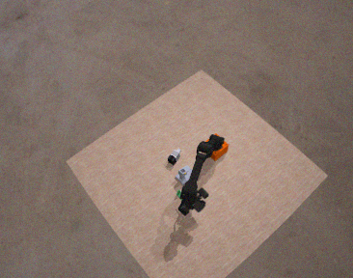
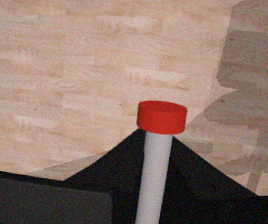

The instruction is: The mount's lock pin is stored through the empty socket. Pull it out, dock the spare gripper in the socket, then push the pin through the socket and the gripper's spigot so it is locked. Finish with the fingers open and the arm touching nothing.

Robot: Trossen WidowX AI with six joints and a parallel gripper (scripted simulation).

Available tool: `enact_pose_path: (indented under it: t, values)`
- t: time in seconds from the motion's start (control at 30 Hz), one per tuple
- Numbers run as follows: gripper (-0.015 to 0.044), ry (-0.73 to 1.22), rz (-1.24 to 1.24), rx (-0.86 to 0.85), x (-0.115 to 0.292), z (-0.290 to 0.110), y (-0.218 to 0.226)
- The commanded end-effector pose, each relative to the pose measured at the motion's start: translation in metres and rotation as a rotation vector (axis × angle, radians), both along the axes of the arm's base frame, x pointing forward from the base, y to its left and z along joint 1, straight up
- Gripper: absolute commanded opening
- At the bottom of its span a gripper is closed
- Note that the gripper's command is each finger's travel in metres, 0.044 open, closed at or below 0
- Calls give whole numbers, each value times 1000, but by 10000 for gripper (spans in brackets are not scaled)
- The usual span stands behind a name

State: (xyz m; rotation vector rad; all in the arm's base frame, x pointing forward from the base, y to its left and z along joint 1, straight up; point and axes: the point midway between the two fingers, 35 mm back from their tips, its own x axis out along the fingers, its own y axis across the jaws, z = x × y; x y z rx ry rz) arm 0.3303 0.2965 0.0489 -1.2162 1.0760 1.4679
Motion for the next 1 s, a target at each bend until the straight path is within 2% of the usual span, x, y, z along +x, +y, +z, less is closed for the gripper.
enact_pose_path:
  t: [0.0,0.97]
  values:
    - [0,-4,-4,4,2,-4,2]
    - [0,1,-3,0,4,-47,3]
